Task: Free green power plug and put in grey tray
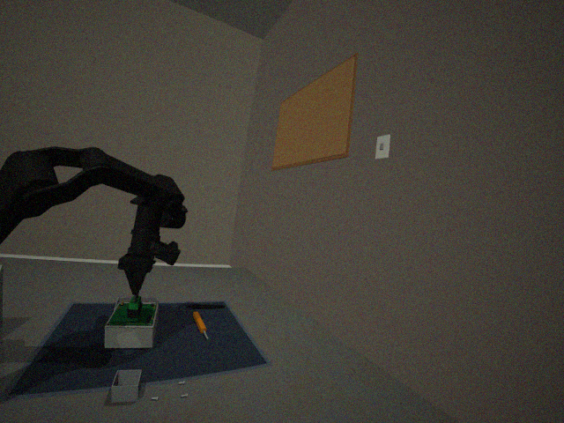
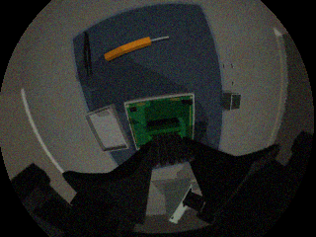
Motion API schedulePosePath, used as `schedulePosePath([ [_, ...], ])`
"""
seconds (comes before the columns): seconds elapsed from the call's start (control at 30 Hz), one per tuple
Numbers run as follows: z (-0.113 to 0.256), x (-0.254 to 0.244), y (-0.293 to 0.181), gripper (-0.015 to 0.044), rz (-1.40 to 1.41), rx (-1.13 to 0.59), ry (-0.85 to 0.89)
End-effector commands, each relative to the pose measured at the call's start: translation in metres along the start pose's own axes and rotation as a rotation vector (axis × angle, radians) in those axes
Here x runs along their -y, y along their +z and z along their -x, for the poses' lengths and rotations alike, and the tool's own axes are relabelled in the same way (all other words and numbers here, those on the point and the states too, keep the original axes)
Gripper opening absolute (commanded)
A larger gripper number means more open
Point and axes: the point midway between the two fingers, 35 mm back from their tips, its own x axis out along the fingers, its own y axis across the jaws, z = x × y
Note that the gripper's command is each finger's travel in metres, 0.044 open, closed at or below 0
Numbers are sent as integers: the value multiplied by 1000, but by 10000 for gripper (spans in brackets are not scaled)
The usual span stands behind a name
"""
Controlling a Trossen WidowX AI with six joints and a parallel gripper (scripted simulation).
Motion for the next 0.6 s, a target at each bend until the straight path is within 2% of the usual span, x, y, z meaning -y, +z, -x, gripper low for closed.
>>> schedulePosePath([
  [0.0, 36, -1, -5, 0, 24, 44, 72],
  [0.27, 42, -1, -6, 0, 23, 48, 37],
  [0.33, 43, -1, -6, 0, 22, 117, 45],
  [0.4, 45, -1, -6, 0, 23, 117, 45],
  [0.43, 29, -1, -5, 0, 23, 83, 41],
  [0.57, 29, -2, -5, 0, 23, 49, 29],
])
